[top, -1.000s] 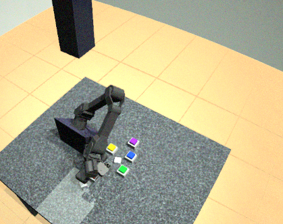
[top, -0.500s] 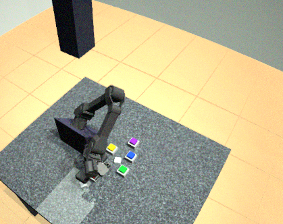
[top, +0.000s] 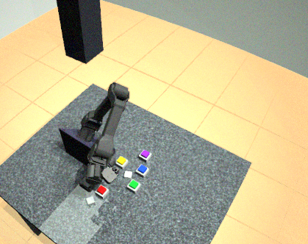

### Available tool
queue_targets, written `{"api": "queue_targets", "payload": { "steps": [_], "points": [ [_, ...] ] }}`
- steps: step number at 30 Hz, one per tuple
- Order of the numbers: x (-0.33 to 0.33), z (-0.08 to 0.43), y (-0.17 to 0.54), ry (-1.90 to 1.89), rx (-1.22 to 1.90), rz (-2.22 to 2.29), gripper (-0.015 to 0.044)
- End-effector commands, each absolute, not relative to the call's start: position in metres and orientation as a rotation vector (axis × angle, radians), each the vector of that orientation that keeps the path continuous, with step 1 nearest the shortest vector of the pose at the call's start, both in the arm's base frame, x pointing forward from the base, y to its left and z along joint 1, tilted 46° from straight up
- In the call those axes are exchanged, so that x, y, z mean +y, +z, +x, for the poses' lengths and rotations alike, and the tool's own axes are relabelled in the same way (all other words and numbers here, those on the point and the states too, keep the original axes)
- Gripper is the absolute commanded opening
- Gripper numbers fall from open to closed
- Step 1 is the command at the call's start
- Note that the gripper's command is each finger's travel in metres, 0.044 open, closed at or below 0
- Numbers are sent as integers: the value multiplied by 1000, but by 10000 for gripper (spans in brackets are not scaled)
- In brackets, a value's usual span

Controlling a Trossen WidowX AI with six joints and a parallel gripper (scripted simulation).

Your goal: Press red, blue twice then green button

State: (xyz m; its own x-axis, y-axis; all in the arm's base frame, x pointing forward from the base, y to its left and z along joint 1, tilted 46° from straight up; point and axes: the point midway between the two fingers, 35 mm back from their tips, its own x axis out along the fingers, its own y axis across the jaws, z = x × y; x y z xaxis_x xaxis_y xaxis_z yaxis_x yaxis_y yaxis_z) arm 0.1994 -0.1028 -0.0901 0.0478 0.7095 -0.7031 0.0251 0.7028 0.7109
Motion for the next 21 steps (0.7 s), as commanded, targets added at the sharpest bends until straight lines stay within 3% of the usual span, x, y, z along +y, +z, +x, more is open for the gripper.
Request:
{"api": "queue_targets", "payload": {
  "steps": [1,5,13,17,21],
  "points": [
    [-114,198,-78,585,1447,634,20],
    [-105,217,-62,568,1453,626,20],
    [-26,284,24,558,1446,623,20],
    [22,295,66,589,1442,640,20],
    [29,295,72,595,1442,643,20]
  ]
}}
